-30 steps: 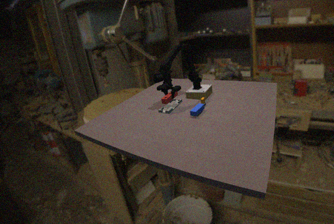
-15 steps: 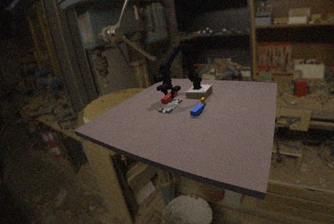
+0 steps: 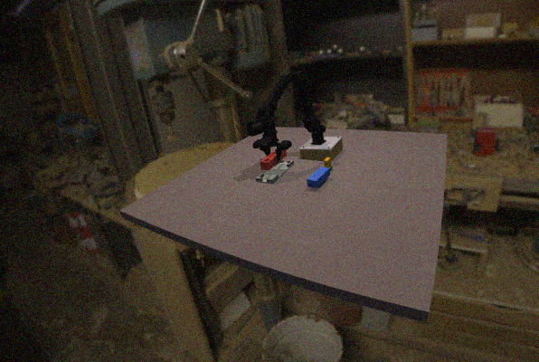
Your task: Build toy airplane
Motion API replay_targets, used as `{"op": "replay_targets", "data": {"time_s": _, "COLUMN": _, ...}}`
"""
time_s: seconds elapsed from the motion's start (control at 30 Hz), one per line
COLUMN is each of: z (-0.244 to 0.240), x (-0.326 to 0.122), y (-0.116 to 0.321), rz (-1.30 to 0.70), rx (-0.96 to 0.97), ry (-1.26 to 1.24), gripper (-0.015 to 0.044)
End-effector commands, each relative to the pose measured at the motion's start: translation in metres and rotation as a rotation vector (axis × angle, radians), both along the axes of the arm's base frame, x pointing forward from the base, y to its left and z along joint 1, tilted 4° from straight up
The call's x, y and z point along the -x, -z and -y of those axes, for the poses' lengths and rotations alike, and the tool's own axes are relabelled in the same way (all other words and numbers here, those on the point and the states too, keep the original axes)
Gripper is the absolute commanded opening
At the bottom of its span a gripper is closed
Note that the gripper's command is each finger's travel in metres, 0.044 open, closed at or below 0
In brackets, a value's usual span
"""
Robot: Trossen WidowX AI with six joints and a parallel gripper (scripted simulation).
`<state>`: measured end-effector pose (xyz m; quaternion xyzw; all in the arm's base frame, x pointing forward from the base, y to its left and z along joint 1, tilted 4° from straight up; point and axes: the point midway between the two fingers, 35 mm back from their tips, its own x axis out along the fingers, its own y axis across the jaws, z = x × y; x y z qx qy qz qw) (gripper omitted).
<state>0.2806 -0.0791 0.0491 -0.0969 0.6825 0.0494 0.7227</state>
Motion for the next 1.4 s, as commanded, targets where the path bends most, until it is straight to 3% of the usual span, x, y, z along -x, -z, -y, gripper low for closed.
{"op": "replay_targets", "data": {"time_s": 0.0, "z": -0.001, "x": 0.000, "y": 0.007, "rz": 0.001, "rx": -0.005, "ry": -0.005, "gripper": 0.0196}}
{"op": "replay_targets", "data": {"time_s": 0.6, "z": 0.000, "x": -0.001, "y": 0.031, "rz": 0.001, "rx": -0.005, "ry": -0.005, "gripper": 0.0196}}
{"op": "replay_targets", "data": {"time_s": 0.83, "z": 0.001, "x": -0.001, "y": 0.029, "rz": -0.003, "rx": -0.001, "ry": 0.000, "gripper": 0.0149}}
{"op": "replay_targets", "data": {"time_s": 1.0, "z": 0.001, "x": -0.001, "y": 0.029, "rz": -0.003, "rx": -0.001, "ry": 0.000, "gripper": 0.0018}}
{"op": "replay_targets", "data": {"time_s": 1.37, "z": 0.001, "x": -0.001, "y": 0.029, "rz": -0.003, "rx": -0.001, "ry": 0.000, "gripper": 0.0307}}
